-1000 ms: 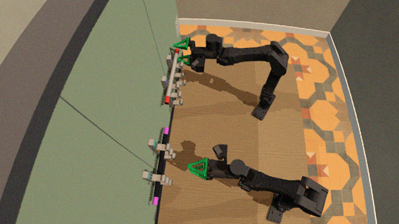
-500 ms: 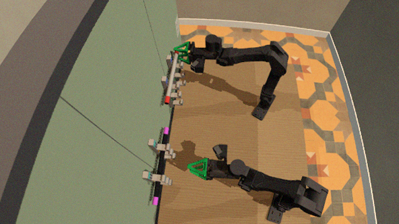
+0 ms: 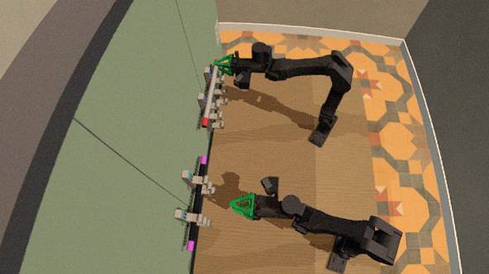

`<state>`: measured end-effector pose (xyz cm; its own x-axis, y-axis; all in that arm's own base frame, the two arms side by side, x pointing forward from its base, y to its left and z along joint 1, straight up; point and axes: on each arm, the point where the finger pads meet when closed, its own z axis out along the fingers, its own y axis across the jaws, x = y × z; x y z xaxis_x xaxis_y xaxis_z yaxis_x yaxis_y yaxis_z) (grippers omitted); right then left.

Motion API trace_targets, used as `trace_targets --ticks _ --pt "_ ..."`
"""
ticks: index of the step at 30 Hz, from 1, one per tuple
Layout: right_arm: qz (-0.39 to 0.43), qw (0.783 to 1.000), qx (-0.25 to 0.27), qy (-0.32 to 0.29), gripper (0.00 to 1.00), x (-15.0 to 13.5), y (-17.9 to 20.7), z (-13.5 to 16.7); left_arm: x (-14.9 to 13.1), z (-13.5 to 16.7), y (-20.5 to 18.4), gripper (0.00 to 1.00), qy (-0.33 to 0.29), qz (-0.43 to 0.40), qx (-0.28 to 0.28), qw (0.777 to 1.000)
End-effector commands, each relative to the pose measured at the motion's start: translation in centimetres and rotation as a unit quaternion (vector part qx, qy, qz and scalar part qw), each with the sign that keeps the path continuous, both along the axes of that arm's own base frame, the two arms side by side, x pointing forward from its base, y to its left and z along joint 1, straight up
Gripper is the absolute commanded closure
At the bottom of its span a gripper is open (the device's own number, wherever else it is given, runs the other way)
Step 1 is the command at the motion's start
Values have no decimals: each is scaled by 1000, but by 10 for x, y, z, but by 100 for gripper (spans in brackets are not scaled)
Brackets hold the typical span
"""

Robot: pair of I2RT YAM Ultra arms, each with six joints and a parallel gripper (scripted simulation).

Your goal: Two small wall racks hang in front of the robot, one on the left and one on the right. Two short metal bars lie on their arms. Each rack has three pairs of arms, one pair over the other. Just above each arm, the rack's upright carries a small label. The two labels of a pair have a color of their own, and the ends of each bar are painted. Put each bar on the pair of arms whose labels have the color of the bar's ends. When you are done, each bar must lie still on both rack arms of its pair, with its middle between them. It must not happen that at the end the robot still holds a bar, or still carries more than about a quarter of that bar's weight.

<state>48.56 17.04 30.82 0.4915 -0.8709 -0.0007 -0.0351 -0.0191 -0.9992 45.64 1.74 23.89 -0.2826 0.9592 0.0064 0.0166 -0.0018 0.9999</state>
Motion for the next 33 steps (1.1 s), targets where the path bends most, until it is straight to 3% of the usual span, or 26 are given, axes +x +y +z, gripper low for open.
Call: trace_targets --ticks 1,33 --pt "1 1000 10 -18 100 -1 3 16 -1 3 -3 0 -8 -1 -1 1000" --pt "1 1000 10 -18 100 -9 -2 19 -1 3 -3 0 -8 -1 -1 1000"
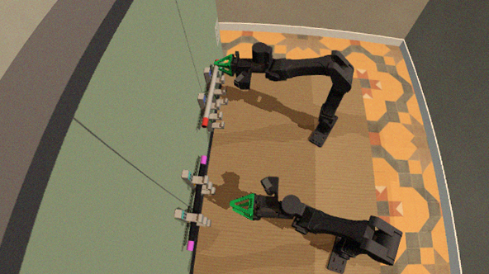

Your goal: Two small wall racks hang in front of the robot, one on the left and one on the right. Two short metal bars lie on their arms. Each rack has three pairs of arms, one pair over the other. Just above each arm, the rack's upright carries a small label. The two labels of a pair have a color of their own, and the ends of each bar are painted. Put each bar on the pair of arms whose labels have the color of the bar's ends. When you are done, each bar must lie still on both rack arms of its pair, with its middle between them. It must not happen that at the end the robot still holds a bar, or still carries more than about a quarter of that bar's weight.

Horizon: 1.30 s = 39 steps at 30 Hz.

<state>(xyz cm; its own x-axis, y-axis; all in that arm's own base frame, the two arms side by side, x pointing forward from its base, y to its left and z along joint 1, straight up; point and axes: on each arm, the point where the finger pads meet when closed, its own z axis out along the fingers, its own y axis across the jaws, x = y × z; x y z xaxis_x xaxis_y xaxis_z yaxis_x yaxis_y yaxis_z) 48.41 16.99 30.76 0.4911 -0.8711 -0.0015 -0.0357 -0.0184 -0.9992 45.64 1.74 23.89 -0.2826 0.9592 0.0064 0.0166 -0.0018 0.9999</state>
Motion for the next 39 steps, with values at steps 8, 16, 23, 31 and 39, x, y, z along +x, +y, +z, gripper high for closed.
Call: trace_targets --ticks 8,16,23,31,39 --pt "1 1000 9 -18 100 -8 -1 24 -1 3 -3 0 -8 -1 -1 1000" --pt "1 1000 9 -18 100 -8 -1 29 -1 3 -3 0 -8 -1 -1 1000" --pt "1 1000 9 -18 100 -8 -1 36 -1 3 -3 0 -8 -1 -1 1000" --pt "1 1000 9 -18 100 -8 -1 43 -1 3 -3 0 -8 -1 -1 1000" --pt "1 1000 9 -18 100 -8 -1 53 -1 3 -3 0 -8 -1 -1 1000"
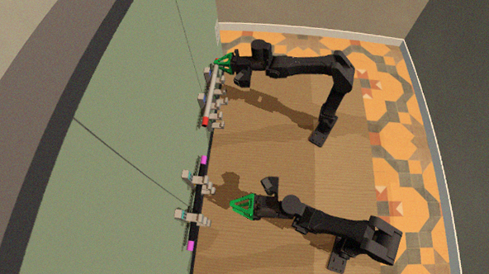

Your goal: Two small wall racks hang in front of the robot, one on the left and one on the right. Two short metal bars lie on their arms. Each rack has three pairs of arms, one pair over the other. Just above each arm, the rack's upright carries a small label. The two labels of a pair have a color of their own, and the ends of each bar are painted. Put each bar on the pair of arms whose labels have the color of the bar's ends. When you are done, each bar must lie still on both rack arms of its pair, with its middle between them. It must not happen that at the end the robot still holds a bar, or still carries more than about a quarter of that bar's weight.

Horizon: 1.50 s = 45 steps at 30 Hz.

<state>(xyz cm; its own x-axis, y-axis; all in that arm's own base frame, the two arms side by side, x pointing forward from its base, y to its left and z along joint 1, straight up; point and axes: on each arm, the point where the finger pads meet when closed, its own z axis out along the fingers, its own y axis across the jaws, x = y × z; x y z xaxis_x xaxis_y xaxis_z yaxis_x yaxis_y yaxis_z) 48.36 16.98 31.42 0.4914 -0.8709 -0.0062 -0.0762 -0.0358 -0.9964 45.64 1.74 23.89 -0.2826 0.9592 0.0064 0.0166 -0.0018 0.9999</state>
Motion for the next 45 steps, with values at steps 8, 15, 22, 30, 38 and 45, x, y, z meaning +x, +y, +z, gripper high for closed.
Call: trace_targets --ticks 8,15,22,30,38,45 --pt "1 999 18 -38 100 -7 -1 53 -1 3 -3 0 -8 -1 -1 1000" --pt "1 999 18 -38 100 -11 -4 57 -1 3 -3 0 -8 -1 -1 1000" --pt "1 999 18 -38 100 -15 -6 60 -1 3 -3 0 -8 -1 -1 1000" --pt "1 999 18 -38 100 -16 -7 59 -1 3 -3 0 -8 -1 -1 1000" --pt "1 999 18 -38 100 -16 -9 56 -1 3 -3 0 -8 -1 -1 1000" --pt "1 999 18 -38 100 -16 -9 55 -1 3 -3 0 -8 -1 -1 1000"
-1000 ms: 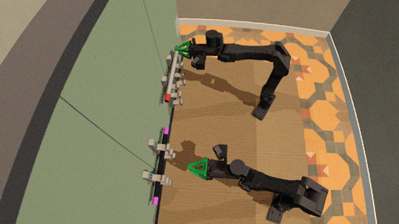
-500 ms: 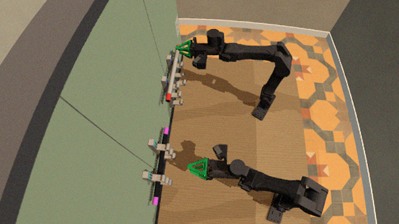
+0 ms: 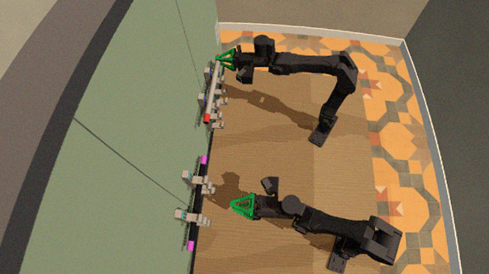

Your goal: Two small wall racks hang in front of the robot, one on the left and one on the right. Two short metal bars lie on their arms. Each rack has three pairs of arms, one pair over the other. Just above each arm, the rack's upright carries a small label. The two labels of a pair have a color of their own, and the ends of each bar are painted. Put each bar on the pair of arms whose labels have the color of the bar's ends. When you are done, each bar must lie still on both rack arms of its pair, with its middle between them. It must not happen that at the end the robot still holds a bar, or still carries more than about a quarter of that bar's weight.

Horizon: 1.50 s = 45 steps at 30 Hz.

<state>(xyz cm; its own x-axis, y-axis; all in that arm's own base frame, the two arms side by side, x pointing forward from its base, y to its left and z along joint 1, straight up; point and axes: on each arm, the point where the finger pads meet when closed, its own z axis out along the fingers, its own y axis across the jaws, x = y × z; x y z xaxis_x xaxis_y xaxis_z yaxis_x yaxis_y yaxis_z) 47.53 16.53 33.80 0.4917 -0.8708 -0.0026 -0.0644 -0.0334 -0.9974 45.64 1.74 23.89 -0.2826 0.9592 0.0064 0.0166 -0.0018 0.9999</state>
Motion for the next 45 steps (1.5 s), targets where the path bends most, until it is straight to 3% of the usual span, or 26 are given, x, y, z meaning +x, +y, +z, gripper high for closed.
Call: trace_targets --ticks 1,45 --pt "1 999 17 -32 100 -8 -5 30 -1 3 -3 0 -8 -1 -1 1000" --pt "1 999 17 -32 100 -8 -7 25 -1 3 -3 0 -8 -1 -1 1000"
